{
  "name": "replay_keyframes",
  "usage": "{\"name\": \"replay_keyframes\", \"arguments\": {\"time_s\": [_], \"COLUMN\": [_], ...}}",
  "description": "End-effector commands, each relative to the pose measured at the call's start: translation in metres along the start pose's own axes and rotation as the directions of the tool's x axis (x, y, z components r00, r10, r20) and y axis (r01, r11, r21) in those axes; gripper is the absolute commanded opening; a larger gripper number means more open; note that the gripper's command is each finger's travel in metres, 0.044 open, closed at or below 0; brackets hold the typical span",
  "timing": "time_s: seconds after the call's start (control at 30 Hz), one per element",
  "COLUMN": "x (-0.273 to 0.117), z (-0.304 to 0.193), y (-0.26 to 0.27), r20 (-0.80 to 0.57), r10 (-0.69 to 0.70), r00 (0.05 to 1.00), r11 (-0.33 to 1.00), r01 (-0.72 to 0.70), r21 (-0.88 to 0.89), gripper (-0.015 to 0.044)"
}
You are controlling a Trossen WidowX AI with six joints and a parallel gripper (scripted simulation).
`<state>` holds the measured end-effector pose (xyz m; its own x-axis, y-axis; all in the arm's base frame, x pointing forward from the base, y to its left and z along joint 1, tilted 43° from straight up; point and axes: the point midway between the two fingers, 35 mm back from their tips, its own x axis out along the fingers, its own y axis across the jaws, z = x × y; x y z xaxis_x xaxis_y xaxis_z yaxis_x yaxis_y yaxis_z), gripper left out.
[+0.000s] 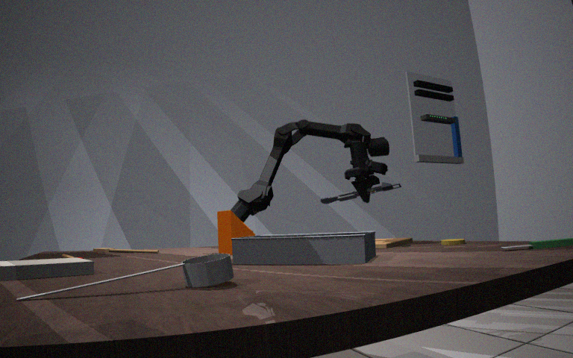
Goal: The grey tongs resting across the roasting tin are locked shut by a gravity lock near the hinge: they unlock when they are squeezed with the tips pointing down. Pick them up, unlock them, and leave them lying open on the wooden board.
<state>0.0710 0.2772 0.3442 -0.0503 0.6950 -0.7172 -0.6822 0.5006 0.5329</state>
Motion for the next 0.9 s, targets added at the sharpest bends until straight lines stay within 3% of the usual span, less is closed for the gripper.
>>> {"name": "replay_keyframes", "arguments": {"time_s": [0.0,0.43,0.87], "x": [0.0,-0.003,-0.024], "z": [0.001,0.006,0.003], "y": [0.002,0.011,0.018], "r20": [0.085,0.404,0.679], "r10": [-0.029,-0.063,-0.037], "r00": [0.996,0.913,0.733], "r11": [0.999,0.986,0.993], "r01": [0.033,0.12,0.103], "r21": [-0.043,-0.115,-0.058], "gripper": [-0.015,-0.015,-0.015]}}
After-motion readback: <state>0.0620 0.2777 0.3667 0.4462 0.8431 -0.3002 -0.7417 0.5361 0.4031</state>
